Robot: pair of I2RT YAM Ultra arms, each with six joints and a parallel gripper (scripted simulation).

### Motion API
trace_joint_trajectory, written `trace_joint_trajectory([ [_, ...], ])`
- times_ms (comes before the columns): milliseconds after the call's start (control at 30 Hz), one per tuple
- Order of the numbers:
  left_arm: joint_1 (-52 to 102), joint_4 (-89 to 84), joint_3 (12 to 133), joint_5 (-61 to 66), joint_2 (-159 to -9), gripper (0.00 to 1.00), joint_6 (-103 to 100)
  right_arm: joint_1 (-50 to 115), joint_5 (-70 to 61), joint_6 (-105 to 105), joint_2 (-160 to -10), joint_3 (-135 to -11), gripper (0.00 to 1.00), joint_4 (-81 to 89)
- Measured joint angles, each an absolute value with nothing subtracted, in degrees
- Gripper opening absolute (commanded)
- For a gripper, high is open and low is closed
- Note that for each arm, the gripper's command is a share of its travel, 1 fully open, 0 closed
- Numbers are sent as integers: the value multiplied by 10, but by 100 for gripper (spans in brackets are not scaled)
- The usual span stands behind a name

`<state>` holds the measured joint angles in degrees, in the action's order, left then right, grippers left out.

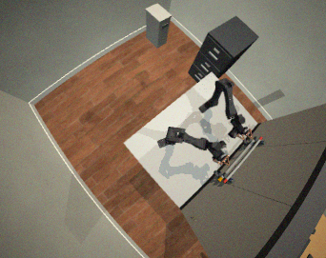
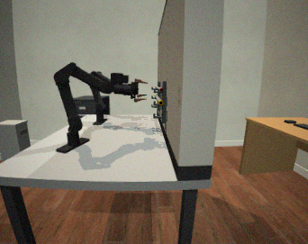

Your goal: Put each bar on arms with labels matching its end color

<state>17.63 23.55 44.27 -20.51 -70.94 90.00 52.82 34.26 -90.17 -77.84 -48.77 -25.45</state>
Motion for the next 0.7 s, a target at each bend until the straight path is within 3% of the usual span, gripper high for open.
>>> trace_joint_trajectory([
  [700, 176, 235, 443, -205, -709, 98, 900, 528, 343, -902, -778, -488, 98, -254],
])
